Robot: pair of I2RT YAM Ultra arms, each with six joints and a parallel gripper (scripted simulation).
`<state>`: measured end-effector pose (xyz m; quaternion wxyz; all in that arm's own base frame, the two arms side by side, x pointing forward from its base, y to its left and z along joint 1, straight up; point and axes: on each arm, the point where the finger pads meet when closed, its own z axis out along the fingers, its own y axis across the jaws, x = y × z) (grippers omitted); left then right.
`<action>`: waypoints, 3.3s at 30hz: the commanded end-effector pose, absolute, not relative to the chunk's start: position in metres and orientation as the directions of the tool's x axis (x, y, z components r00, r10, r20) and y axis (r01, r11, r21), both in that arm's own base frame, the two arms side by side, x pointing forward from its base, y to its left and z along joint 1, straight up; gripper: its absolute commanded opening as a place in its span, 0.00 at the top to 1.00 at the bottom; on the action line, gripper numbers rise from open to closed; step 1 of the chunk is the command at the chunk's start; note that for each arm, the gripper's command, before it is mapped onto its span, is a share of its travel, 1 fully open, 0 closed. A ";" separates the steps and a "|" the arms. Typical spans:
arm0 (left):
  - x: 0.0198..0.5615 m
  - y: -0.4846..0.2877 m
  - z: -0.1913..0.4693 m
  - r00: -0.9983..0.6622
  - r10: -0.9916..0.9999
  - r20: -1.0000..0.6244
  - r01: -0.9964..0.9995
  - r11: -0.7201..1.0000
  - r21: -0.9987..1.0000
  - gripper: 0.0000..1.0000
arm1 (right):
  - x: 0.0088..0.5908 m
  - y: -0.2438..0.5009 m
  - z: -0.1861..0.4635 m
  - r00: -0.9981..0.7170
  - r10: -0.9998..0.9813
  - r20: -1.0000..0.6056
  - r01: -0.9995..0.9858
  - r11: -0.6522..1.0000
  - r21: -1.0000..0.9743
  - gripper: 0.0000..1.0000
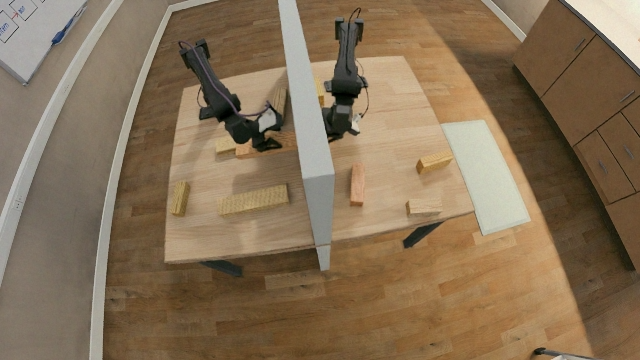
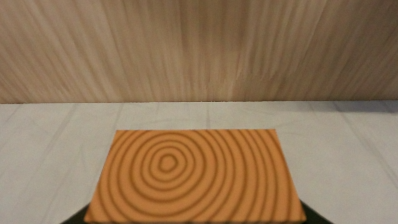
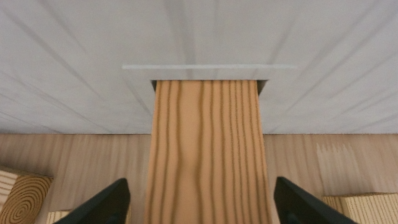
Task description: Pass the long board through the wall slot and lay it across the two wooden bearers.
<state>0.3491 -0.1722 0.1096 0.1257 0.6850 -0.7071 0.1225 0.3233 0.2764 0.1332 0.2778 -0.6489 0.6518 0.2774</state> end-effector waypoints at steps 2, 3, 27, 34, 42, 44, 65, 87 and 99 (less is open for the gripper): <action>0.365 -0.186 0.146 -0.067 -0.906 0.417 -0.995 0.028 -0.098 1.00 | 0.332 0.279 0.138 -0.002 -0.672 -0.740 -1.000 0.016 -0.012 0.22; 0.365 -0.186 0.146 -0.067 -0.906 0.417 -0.995 0.028 -0.098 1.00 | 0.335 0.278 0.134 -0.010 -0.674 -0.739 -1.000 0.022 -0.007 0.22; 0.365 -0.186 0.146 -0.067 -0.906 0.417 -0.995 0.028 -0.098 1.00 | 0.326 0.296 0.115 -0.008 -0.685 -0.728 -1.000 0.017 -0.005 0.22; 0.365 -0.186 0.146 -0.067 -0.906 0.417 -0.995 0.028 -0.098 1.00 | 0.325 0.302 0.120 0.005 -0.672 -0.740 -1.000 0.006 -0.013 0.22; 0.365 -0.186 0.146 -0.067 -0.906 0.417 -0.995 0.028 -0.098 1.00 | 0.336 0.300 0.129 0.011 -0.667 -0.745 -0.999 0.022 -0.034 0.22; 0.365 -0.186 0.146 -0.067 -0.906 0.417 -0.995 0.028 -0.098 1.00 | 0.333 0.302 0.133 0.013 -0.662 -0.749 -0.999 0.021 -0.036 0.22; 0.360 -0.184 0.133 -0.049 -0.912 0.407 -0.998 0.030 -0.053 0.22 | 0.336 0.305 0.131 0.025 -0.659 -0.752 -0.999 0.017 -0.048 1.00; 0.359 -0.182 0.141 -0.048 -0.918 0.395 -0.998 0.030 -0.051 0.22 | 0.336 0.305 0.131 0.025 -0.659 -0.752 -0.999 0.017 -0.048 1.00; 0.355 -0.167 0.171 -0.051 -0.915 0.401 -0.998 0.036 -0.045 0.22 | 0.336 0.305 0.131 0.025 -0.659 -0.752 -0.999 0.017 -0.048 1.00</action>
